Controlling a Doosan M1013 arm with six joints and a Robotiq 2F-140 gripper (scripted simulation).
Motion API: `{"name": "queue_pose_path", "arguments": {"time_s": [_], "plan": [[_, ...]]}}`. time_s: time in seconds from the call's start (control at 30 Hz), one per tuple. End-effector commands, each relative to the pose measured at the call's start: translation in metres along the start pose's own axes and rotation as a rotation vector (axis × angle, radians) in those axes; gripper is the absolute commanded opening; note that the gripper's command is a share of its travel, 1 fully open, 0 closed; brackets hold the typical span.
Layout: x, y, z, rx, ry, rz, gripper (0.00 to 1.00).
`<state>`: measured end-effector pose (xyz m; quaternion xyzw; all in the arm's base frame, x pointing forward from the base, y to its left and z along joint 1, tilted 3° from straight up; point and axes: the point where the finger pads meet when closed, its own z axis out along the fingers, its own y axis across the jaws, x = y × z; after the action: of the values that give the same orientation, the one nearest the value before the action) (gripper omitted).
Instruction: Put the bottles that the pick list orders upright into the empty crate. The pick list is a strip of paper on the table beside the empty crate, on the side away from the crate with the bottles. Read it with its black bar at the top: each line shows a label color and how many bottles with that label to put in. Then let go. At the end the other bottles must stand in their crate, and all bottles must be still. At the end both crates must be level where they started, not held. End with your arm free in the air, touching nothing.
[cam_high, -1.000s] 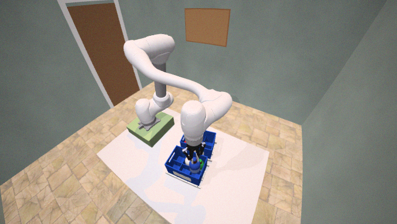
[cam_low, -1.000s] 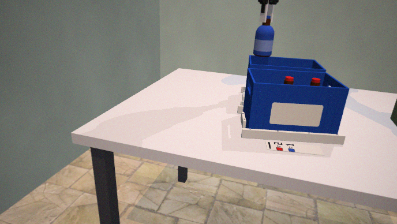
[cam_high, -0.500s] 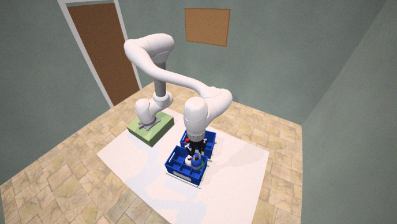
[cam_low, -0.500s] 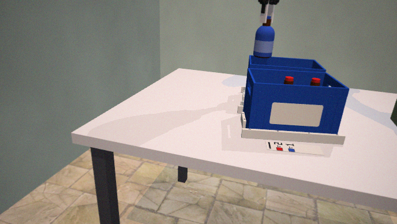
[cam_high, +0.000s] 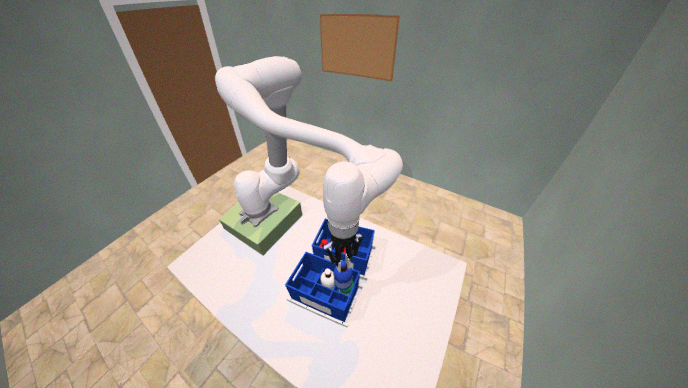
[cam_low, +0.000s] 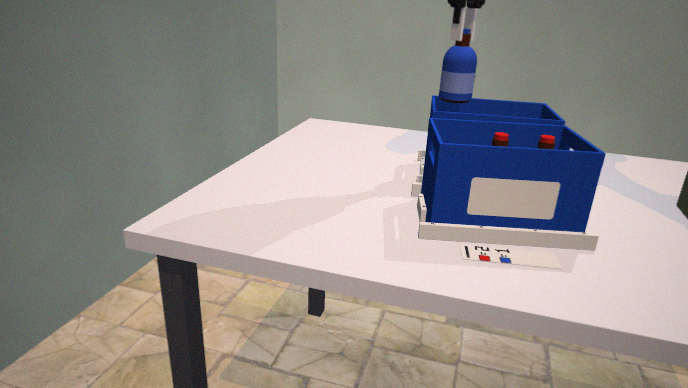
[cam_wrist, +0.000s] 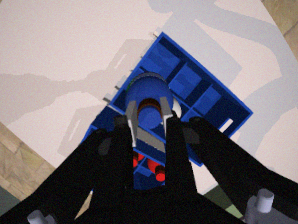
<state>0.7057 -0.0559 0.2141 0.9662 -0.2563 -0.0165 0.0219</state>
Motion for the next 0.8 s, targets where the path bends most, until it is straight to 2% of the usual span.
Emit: {"name": "queue_pose_path", "arguments": {"time_s": [0.0, 0.77], "plan": [[-0.004, -0.004, 0.000, 0.000, 0.000, 0.000, 0.00], [-0.033, -0.034, 0.000, 0.000, 0.000, 0.000, 0.00]]}}
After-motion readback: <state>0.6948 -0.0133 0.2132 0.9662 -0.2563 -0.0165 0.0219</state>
